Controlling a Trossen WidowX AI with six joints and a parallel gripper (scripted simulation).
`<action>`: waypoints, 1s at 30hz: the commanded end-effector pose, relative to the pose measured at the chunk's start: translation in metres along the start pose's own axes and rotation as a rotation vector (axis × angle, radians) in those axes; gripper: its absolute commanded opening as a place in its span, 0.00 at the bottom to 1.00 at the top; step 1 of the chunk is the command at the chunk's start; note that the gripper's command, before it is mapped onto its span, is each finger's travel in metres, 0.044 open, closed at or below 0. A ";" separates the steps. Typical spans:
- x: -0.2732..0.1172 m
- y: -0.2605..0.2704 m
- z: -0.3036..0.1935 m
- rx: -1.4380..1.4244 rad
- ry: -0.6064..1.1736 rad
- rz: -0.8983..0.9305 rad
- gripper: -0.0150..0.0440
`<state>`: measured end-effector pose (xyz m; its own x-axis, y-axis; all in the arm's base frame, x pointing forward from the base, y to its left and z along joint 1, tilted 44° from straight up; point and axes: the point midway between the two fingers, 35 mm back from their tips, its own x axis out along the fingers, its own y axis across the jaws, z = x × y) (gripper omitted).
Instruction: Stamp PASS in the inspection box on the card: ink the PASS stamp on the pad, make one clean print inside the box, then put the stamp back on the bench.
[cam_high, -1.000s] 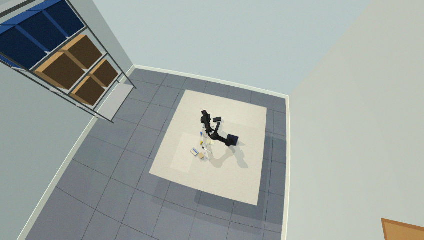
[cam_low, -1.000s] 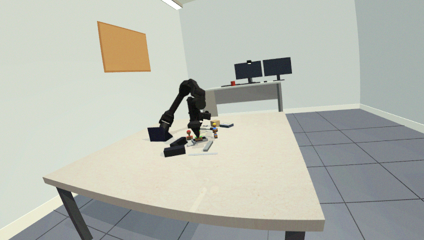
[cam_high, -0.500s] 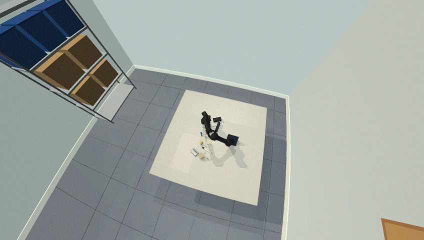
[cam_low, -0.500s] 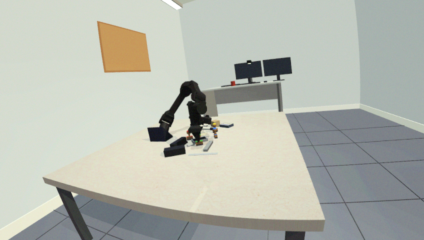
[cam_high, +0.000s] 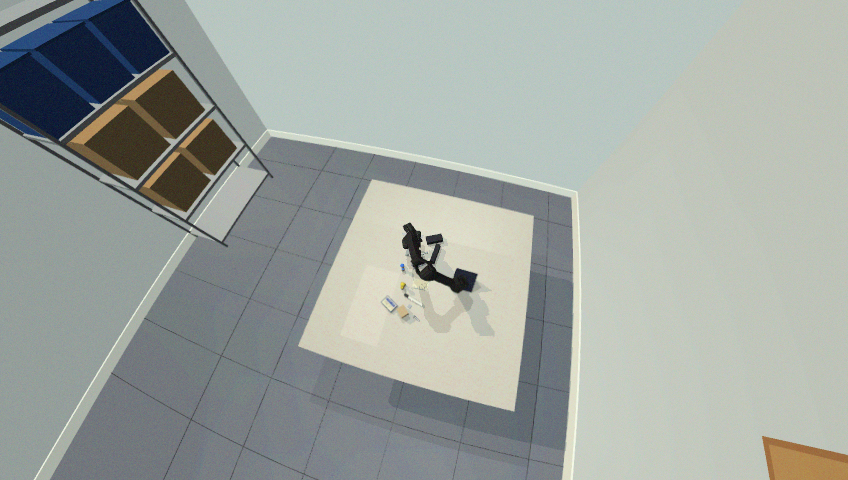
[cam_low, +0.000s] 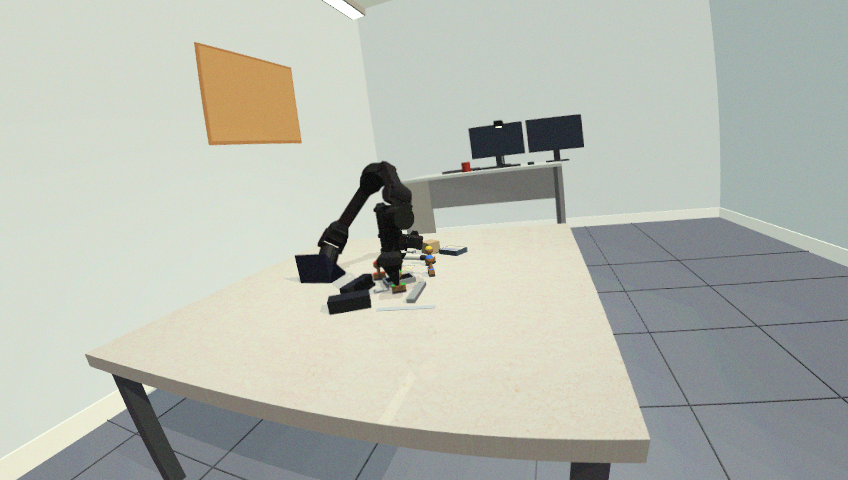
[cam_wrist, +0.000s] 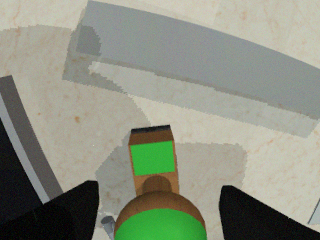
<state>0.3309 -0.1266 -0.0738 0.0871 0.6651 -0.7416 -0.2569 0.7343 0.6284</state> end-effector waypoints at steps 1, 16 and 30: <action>-0.008 -0.001 0.001 0.000 0.001 0.000 0.70; -0.117 -0.003 0.001 0.005 0.002 0.000 0.70; -0.117 -0.003 0.001 0.009 -0.003 0.000 0.70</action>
<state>0.3229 -0.2067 0.0113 0.0902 0.6652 -0.7412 -0.2482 0.7357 0.6301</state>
